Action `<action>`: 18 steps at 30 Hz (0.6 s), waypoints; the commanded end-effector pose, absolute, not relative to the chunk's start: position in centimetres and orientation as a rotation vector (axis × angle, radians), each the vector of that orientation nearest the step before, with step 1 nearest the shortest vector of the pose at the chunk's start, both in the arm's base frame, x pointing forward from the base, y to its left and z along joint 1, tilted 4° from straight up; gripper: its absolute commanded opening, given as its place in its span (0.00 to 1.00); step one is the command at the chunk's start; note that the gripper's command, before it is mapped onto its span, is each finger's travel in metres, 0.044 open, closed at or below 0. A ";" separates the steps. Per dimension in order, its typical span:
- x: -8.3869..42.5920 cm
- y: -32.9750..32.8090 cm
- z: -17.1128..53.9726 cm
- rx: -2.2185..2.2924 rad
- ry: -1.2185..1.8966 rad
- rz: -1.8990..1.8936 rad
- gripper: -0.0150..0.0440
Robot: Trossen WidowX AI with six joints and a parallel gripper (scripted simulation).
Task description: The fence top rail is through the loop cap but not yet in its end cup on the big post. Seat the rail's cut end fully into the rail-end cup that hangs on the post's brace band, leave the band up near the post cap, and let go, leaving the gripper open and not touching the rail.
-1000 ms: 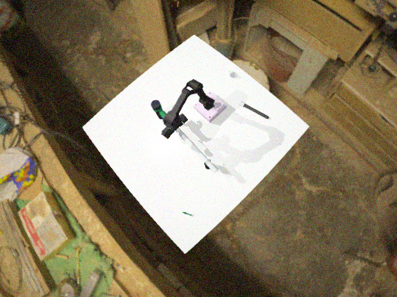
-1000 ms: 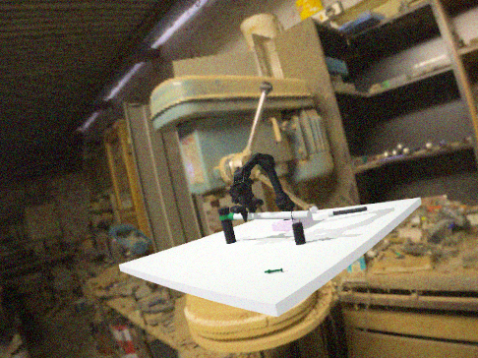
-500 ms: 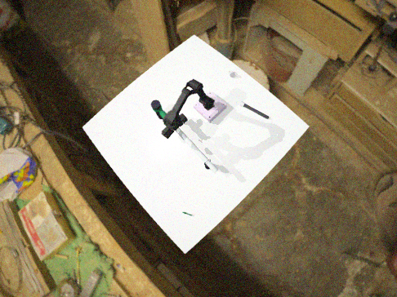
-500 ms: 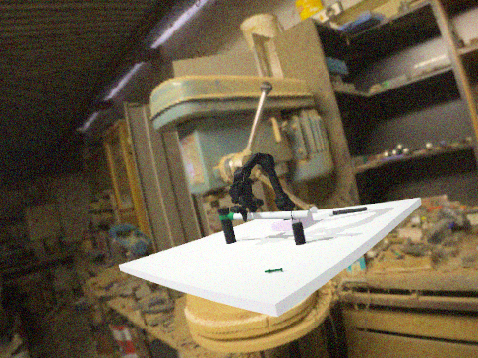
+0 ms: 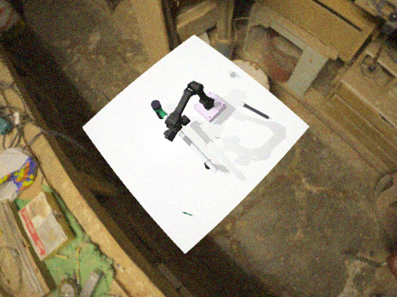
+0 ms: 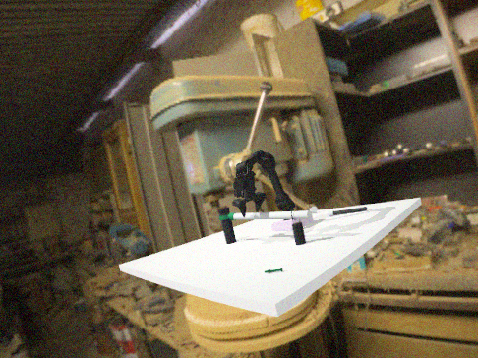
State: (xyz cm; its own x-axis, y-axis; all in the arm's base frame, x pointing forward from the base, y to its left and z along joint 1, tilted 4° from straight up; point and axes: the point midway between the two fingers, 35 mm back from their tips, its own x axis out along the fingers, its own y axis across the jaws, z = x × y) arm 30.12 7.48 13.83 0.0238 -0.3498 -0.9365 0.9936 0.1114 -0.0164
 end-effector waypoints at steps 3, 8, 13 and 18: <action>30.0 8.1 14.4 0.864 0.993 -1.267 1.00; 29.9 9.1 17.0 0.839 1.007 -1.238 1.00; 29.8 9.4 18.0 0.830 1.012 -1.227 1.00; 29.8 9.4 18.0 0.830 1.012 -1.227 1.00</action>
